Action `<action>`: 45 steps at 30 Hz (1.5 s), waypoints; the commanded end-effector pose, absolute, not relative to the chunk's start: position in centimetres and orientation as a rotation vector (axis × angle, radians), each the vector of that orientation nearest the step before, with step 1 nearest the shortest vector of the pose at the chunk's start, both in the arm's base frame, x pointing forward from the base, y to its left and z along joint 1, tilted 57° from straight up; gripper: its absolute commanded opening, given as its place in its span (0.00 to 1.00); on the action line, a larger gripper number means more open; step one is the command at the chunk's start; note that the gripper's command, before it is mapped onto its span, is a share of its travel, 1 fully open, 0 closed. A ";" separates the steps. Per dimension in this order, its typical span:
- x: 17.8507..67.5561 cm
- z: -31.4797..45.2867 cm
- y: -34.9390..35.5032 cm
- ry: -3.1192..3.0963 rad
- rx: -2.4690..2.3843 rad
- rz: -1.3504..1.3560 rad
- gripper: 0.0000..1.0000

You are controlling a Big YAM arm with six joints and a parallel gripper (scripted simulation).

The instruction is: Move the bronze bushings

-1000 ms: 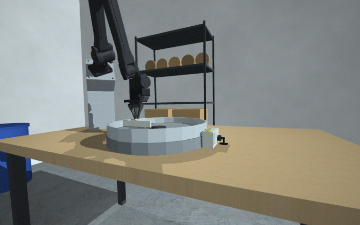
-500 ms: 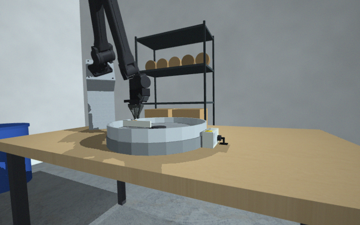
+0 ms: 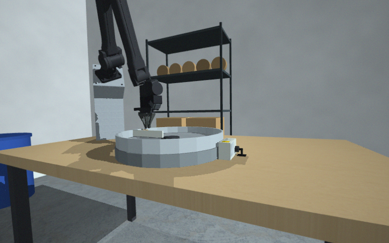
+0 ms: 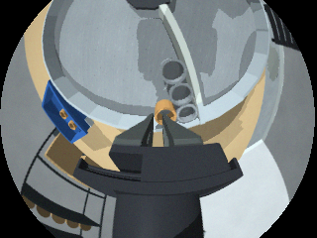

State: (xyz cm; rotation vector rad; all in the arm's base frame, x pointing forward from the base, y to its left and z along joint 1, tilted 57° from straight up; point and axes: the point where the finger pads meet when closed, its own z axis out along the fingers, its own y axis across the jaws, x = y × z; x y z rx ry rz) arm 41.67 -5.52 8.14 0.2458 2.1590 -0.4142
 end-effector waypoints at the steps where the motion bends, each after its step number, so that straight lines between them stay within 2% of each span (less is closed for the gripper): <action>1: 41.3 7.4 -5.3 2.179 0.225 -0.420 0.12; 45: 41.3 7.1 -5.3 2.168 0.227 -0.416 0.12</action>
